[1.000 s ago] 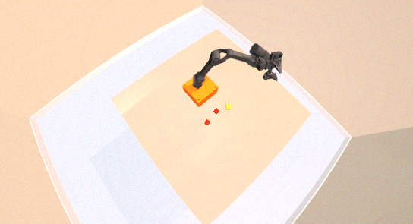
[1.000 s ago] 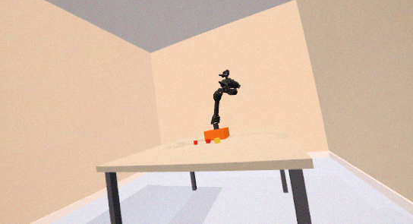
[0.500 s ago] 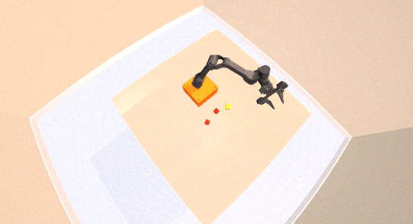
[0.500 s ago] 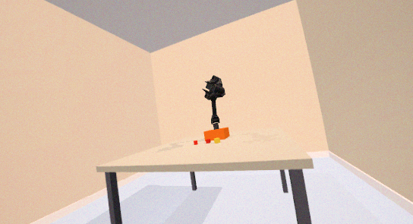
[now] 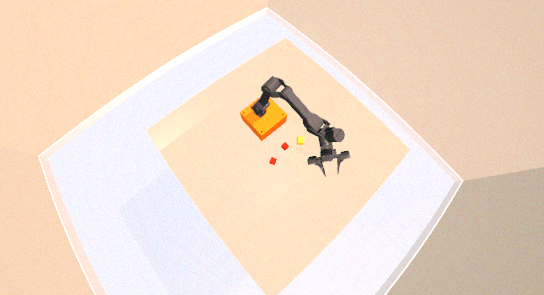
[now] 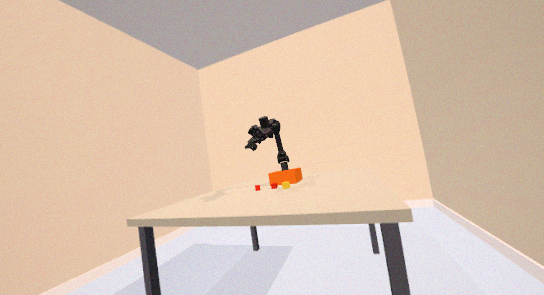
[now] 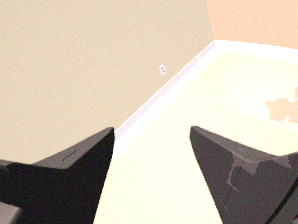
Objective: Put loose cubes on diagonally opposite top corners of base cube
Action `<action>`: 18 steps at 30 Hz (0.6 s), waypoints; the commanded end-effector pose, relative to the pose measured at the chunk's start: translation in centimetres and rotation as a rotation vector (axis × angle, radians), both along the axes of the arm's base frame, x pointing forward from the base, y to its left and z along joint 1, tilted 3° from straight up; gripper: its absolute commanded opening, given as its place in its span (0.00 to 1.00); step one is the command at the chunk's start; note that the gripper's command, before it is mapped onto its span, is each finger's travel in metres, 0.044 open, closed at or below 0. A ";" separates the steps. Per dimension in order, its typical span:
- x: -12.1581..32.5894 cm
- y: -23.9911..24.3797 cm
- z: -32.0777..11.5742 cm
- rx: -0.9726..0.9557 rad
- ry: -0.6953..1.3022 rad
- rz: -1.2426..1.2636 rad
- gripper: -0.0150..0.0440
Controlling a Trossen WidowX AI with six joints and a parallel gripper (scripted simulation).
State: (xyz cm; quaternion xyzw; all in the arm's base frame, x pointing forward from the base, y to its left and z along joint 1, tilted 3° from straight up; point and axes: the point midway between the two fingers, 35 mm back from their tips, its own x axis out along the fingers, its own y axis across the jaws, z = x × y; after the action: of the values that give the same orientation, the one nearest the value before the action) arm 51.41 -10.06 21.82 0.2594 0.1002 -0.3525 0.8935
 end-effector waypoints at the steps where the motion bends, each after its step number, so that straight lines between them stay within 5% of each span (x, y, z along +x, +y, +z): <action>1: -4.0 -4.0 -5.1 0.088 0.237 -0.020 0.70; 9: -13.6 -8.3 -11.6 0.343 0.587 -0.085 0.70; 18: -25.2 -8.0 -15.1 0.747 0.867 -0.182 0.70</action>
State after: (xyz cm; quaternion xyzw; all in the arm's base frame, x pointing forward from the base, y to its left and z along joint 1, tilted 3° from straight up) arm 31.14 -19.16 7.91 0.3499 0.4926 -0.4419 0.6630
